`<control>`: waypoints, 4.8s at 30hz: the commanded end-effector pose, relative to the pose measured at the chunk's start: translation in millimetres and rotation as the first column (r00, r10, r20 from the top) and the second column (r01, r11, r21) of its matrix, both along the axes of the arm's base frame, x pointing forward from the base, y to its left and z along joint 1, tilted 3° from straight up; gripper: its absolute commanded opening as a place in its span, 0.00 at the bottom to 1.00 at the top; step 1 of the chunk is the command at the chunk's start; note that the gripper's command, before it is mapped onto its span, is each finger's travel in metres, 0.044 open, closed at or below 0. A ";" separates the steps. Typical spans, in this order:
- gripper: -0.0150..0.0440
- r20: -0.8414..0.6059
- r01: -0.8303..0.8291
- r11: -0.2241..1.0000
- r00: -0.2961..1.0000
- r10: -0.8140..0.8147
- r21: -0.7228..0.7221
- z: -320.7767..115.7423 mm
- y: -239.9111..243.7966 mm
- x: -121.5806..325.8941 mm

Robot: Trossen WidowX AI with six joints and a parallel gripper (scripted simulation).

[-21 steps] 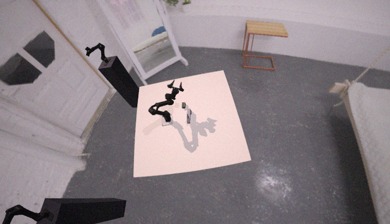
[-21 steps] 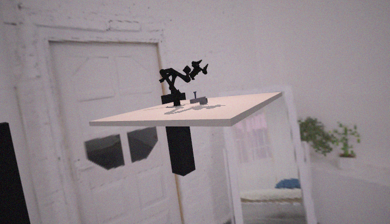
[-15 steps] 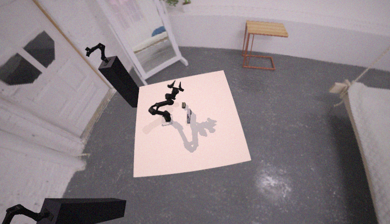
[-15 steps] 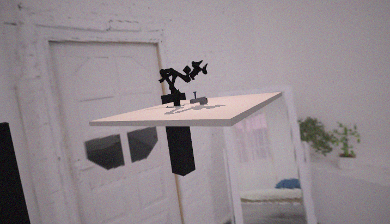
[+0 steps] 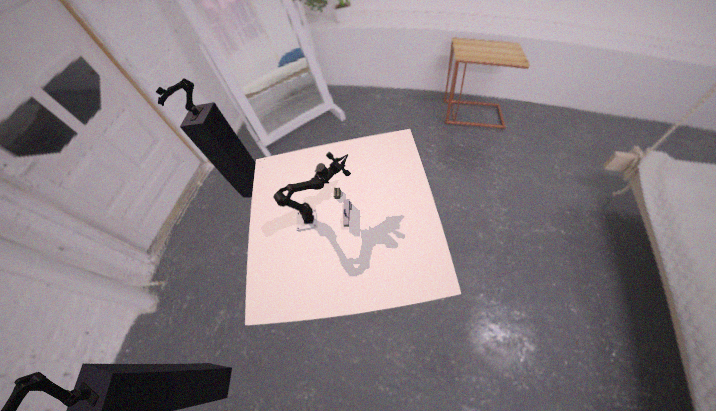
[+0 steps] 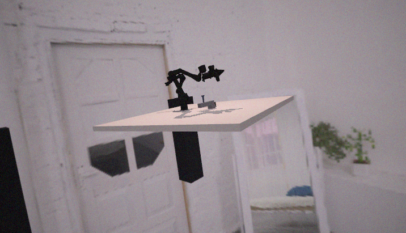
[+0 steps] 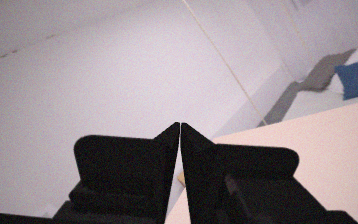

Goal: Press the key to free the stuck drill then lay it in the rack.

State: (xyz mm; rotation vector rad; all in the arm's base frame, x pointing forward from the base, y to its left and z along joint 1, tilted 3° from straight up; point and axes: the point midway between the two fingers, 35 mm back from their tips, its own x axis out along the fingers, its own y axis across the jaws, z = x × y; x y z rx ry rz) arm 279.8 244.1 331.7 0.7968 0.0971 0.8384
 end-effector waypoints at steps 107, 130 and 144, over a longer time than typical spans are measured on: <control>0.25 -0.699 -0.592 0.410 0.417 -0.581 -0.694 -195.2 -253.3 -16.3; 0.43 -0.699 -0.592 0.410 0.418 -0.581 -0.694 -189.1 -253.6 -13.8; 1.00 -0.674 -0.686 0.108 0.654 -0.343 -0.720 -159.7 -209.6 0.7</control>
